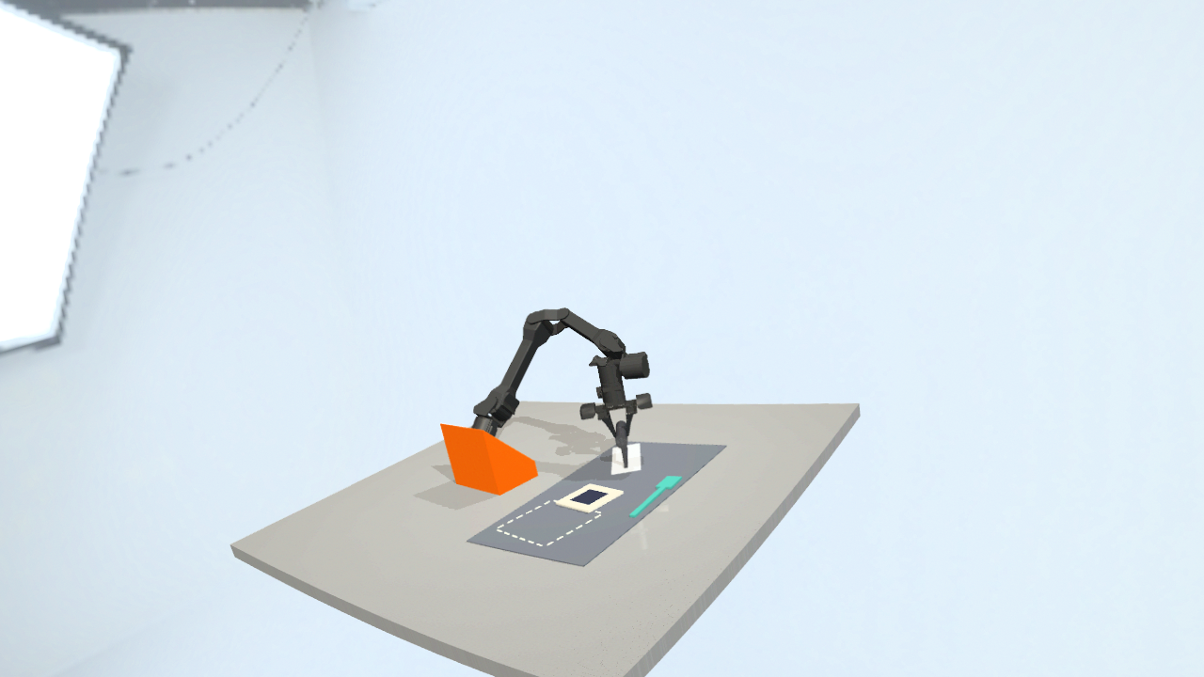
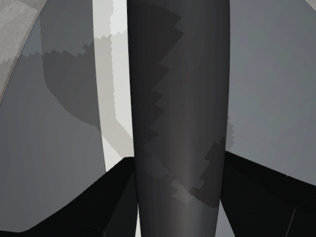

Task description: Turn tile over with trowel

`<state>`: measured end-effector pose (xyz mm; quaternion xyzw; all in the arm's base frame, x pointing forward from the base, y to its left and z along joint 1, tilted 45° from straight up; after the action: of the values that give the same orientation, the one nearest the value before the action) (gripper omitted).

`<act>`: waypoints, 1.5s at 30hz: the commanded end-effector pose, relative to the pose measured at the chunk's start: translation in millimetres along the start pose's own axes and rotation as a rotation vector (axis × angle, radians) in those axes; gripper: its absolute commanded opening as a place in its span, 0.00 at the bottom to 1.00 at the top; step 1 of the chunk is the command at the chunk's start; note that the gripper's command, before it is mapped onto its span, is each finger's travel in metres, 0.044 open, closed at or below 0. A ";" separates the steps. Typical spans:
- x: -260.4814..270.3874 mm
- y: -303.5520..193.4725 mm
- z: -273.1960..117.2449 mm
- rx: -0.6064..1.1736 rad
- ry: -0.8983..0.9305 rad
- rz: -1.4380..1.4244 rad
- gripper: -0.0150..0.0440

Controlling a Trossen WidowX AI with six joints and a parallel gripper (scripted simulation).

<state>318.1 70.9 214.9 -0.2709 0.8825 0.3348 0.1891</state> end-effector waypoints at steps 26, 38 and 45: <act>-0.4 0.3 0.7 0.000 0.000 -0.572 0.52; -0.4 0.3 0.7 0.000 0.000 -0.572 0.71; -0.4 0.3 0.7 0.000 0.000 -0.572 0.71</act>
<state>318.0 71.6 214.8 -0.5059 0.7723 0.2691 0.2741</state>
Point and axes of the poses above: the point midway between the two fingers, 35 mm back from their tips, its own z axis out along the fingers, its own x axis across the jaws, y = z × x, the point moved 7 cm from there along -z, back along the fingers, and after that the axes turned 4 degrees about -z, right-handed, at the moved point
